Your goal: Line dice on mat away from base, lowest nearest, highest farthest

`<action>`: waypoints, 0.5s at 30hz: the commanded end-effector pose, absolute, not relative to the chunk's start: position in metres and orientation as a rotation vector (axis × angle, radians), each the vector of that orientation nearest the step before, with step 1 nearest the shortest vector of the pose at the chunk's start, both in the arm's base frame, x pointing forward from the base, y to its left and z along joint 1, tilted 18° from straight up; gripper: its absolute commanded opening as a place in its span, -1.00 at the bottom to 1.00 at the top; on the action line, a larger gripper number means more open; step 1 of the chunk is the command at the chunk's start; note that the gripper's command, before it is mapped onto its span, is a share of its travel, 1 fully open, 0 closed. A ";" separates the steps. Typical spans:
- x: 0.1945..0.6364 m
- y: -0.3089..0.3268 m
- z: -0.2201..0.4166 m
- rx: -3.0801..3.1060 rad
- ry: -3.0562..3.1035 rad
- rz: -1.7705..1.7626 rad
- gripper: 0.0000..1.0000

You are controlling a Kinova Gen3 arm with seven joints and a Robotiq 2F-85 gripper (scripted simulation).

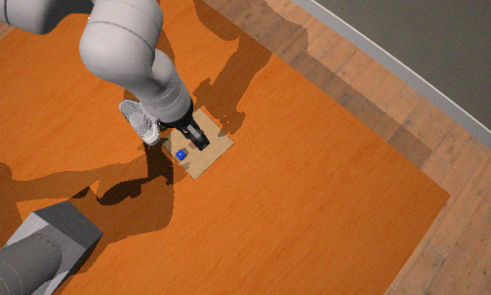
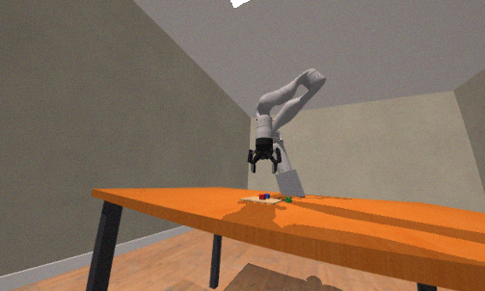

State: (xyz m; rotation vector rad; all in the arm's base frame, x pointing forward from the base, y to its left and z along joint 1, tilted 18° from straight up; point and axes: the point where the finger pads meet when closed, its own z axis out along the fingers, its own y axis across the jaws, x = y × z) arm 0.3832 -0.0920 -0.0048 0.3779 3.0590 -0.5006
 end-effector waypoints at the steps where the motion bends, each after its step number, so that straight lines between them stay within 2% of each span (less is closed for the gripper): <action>1: 0.384 -0.091 -0.005 0.393 3.054 -0.500 1.00; 15: 0.384 -0.080 -0.010 0.639 2.988 -0.491 1.00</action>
